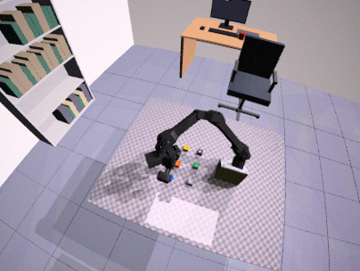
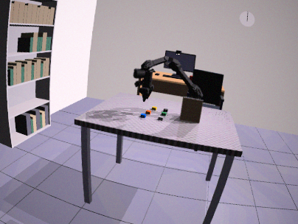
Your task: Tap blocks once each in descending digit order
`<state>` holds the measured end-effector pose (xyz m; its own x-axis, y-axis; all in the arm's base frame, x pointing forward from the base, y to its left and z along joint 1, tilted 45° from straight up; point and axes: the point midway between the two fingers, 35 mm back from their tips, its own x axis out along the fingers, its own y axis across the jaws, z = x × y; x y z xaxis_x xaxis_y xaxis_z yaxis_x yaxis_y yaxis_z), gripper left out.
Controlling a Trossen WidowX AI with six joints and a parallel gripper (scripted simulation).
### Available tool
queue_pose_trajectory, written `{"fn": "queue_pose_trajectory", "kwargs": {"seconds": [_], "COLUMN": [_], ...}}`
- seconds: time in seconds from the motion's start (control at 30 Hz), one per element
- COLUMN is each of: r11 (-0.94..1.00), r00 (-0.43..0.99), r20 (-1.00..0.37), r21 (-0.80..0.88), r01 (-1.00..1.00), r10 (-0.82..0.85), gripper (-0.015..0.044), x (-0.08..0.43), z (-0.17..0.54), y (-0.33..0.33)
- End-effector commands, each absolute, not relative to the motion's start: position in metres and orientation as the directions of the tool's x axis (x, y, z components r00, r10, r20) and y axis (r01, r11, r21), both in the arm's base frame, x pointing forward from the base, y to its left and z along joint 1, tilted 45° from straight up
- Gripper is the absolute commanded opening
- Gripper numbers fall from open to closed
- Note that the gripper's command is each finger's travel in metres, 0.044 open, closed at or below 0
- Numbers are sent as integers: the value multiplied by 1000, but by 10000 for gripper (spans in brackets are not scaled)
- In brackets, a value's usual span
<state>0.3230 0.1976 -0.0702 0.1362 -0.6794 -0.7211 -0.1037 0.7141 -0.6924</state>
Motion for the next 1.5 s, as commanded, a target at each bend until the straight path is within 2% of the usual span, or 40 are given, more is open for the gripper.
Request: {"fn": "queue_pose_trajectory", "kwargs": {"seconds": [0.0,0.37,0.67,1.47], "r11": [713,713,709,708], "r00": [141,141,140,140], "r20": [-721,-721,-716,-716], "r21": [-693,-693,-697,-697], "r01": [-107,-107,-108,-108], "r10": [-679,-679,-683,-684], "gripper": [400,400,400,400], "x": [325,326,325,325], "z": [-69,-68,7,9], "y": [199,197,116,115]}}
